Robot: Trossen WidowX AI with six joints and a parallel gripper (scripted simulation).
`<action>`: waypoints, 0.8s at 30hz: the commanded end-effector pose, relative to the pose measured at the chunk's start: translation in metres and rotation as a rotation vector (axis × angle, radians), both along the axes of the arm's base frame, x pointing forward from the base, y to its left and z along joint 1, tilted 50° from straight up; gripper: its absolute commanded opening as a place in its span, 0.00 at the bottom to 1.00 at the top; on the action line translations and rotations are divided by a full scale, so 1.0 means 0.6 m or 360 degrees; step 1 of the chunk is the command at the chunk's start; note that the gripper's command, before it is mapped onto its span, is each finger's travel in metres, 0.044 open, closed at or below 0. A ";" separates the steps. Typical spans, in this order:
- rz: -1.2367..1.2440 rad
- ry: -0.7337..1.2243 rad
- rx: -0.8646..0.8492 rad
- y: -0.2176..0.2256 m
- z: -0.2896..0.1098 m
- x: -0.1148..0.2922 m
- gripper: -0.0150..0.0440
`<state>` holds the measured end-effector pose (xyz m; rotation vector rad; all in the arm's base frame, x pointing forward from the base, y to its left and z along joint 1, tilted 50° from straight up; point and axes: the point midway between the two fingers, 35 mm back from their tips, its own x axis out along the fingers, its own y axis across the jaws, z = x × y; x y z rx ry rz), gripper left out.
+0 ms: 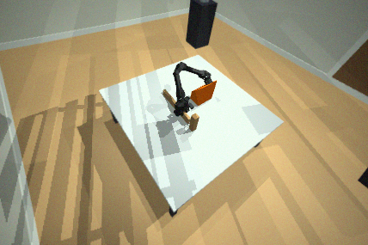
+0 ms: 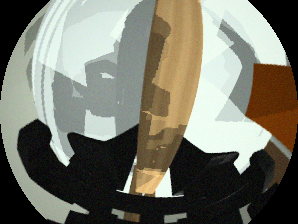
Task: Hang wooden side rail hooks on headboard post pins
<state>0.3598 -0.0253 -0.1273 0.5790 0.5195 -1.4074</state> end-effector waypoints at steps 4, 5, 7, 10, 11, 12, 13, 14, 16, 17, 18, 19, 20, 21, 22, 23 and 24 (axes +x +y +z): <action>0.0006 -0.0019 0.0004 0.007 0.006 0.003 0.25; 0.0006 -0.0019 0.0004 0.008 0.006 0.003 0.25; 0.0006 -0.0019 0.0004 0.008 0.006 0.003 0.25; 0.0006 -0.0019 0.0004 0.009 0.007 0.003 0.25; 0.0006 -0.0019 0.0004 0.009 0.007 0.003 0.25; 0.0006 -0.0019 0.0004 0.009 0.007 0.003 0.25; 0.0006 -0.0019 0.0004 0.009 0.007 0.003 0.25; 0.0006 -0.0019 0.0004 0.010 0.008 0.003 0.25; 0.0006 -0.0019 0.0004 0.010 0.008 0.003 0.25; 0.0006 -0.0019 0.0004 0.010 0.008 0.003 0.25; 0.0006 -0.0019 0.0004 0.010 0.008 0.003 0.25; 0.0006 -0.0019 0.0004 0.011 0.008 0.003 0.25; 0.0006 -0.0019 0.0004 0.011 0.009 0.003 0.25; 0.0006 -0.0019 0.0004 0.011 0.009 0.003 0.25; 0.0006 -0.0019 0.0004 0.011 0.009 0.003 0.25; 0.0006 -0.0019 0.0004 0.011 0.009 0.003 0.25; 0.0006 -0.0019 0.0004 0.012 0.009 0.003 0.25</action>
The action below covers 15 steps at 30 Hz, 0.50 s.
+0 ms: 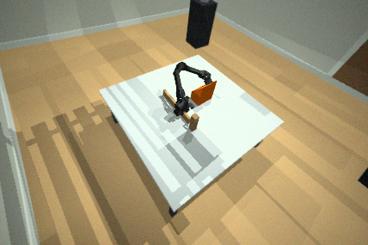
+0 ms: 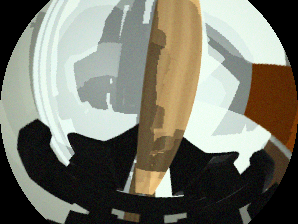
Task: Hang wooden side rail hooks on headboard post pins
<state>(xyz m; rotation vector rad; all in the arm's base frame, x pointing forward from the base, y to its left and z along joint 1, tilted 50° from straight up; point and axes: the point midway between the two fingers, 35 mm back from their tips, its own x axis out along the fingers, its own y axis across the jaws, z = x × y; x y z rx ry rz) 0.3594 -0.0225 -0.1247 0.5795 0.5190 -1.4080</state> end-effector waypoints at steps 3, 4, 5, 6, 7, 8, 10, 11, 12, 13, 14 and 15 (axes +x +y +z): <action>0.0007 -0.0019 0.0004 0.008 0.006 0.003 0.25; 0.0007 -0.0019 0.0004 0.008 0.006 0.003 0.25; 0.0007 -0.0019 0.0004 0.008 0.006 0.003 0.25; 0.0007 -0.0019 0.0004 0.008 0.006 0.003 0.25; 0.0007 -0.0019 0.0004 0.008 0.006 0.003 0.25; 0.0007 -0.0019 0.0004 0.009 0.006 0.003 0.25; 0.0007 -0.0019 0.0004 0.009 0.007 0.003 0.25; 0.0007 -0.0019 0.0004 0.009 0.007 0.003 0.25; 0.0007 -0.0019 0.0004 0.009 0.007 0.003 0.25; 0.0007 -0.0019 0.0004 0.010 0.007 0.003 0.25; 0.0007 -0.0019 0.0004 0.010 0.008 0.003 0.25; 0.0007 -0.0019 0.0004 0.010 0.008 0.003 0.25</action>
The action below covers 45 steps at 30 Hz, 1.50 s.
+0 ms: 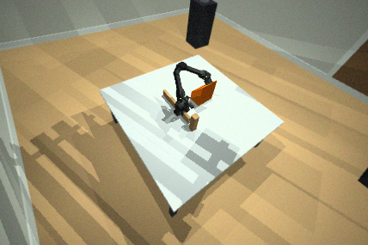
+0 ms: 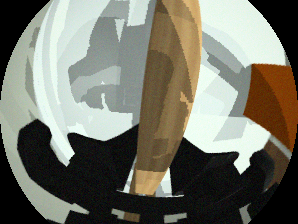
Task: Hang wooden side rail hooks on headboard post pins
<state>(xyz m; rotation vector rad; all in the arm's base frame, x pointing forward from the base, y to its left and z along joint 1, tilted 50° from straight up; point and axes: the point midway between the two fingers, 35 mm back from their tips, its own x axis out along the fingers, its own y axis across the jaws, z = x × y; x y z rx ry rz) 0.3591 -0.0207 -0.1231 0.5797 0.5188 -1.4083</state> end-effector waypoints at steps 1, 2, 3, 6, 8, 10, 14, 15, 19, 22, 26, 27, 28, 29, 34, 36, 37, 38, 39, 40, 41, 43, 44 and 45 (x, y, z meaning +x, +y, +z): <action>0.0008 -0.0019 0.0004 0.007 0.005 0.003 0.25; 0.0008 -0.0019 0.0004 0.008 0.005 0.003 0.25; 0.0008 -0.0019 0.0004 0.008 0.006 0.003 0.25; 0.0008 -0.0019 0.0004 0.008 0.006 0.003 0.25; 0.0008 -0.0019 0.0004 0.009 0.006 0.003 0.25; 0.0008 -0.0019 0.0004 0.009 0.007 0.003 0.25; 0.0008 -0.0019 0.0004 0.010 0.008 0.003 0.25; 0.0008 -0.0019 0.0004 0.010 0.008 0.003 0.25; 0.0008 -0.0019 0.0004 0.011 0.008 0.003 0.25; 0.0008 -0.0019 0.0004 0.012 0.009 0.003 0.25; 0.0008 -0.0019 0.0004 0.013 0.010 0.003 0.25; 0.0008 -0.0019 0.0005 0.013 0.010 0.003 0.25; 0.0008 -0.0019 0.0005 0.013 0.010 0.002 0.25; 0.0008 -0.0019 0.0005 0.013 0.010 0.002 0.25; 0.0008 -0.0019 0.0005 0.014 0.011 0.002 0.25; 0.0008 -0.0019 0.0005 0.015 0.012 0.002 0.25; 0.0008 -0.0019 0.0005 0.015 0.012 0.002 0.25; 0.0008 -0.0019 0.0005 0.015 0.012 0.002 0.25; 0.0008 -0.0019 0.0005 0.015 0.012 0.002 0.25; 0.0008 -0.0019 0.0005 0.016 0.012 0.002 0.25; 0.0008 -0.0019 0.0005 0.016 0.012 0.002 0.25; 0.0008 -0.0019 0.0005 0.016 0.013 0.002 0.25; 0.0008 -0.0019 0.0005 0.016 0.013 0.002 0.25; 0.0008 -0.0019 0.0005 0.017 0.013 0.002 0.25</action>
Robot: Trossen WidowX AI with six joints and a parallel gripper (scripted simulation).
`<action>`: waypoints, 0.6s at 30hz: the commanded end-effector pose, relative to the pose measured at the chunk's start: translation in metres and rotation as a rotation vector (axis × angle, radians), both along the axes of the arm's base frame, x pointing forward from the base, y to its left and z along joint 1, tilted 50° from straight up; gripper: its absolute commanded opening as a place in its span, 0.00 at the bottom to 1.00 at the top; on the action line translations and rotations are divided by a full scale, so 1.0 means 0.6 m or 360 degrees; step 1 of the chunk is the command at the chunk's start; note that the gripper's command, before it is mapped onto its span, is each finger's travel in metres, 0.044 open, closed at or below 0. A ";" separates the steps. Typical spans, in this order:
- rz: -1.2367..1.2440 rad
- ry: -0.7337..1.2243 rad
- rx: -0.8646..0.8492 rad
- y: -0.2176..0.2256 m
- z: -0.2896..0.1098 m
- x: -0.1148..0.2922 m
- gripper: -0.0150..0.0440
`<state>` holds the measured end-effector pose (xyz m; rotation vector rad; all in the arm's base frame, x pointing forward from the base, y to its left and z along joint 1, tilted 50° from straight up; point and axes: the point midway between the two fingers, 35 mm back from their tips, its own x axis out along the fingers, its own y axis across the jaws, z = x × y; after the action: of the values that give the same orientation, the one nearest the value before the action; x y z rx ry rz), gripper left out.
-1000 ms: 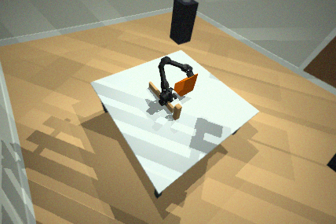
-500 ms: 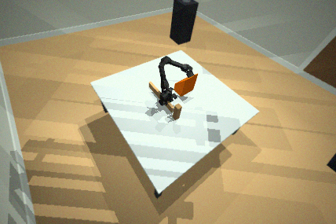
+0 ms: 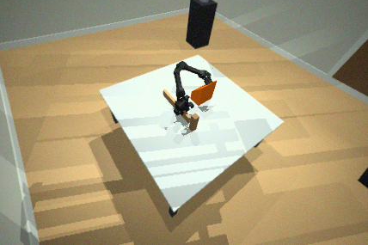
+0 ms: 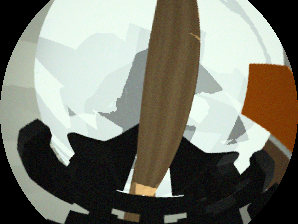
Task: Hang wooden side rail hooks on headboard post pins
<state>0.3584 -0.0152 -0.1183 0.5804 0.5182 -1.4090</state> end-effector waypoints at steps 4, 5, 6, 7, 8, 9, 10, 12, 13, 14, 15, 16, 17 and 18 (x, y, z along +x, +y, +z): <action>0.0009 -0.0018 0.0005 0.008 0.006 0.003 0.25; 0.0009 -0.0018 0.0005 0.009 0.006 0.003 0.25; 0.0009 -0.0018 0.0005 0.009 0.006 0.003 0.25; 0.0009 -0.0018 0.0005 0.009 0.006 0.003 0.25; 0.0009 -0.0018 0.0005 0.009 0.006 0.003 0.25; 0.0009 -0.0018 0.0005 0.009 0.007 0.003 0.25; 0.0009 -0.0018 0.0005 0.010 0.007 0.003 0.25; 0.0009 -0.0018 0.0005 0.010 0.007 0.003 0.25; 0.0009 -0.0018 0.0005 0.010 0.007 0.003 0.25; 0.0009 -0.0018 0.0005 0.010 0.008 0.003 0.25; 0.0009 -0.0018 0.0005 0.011 0.008 0.003 0.25; 0.0009 -0.0018 0.0005 0.011 0.008 0.003 0.25; 0.0009 -0.0018 0.0005 0.011 0.008 0.003 0.25; 0.0009 -0.0018 0.0005 0.011 0.008 0.003 0.25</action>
<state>0.3581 -0.0130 -0.1163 0.5806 0.5180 -1.4091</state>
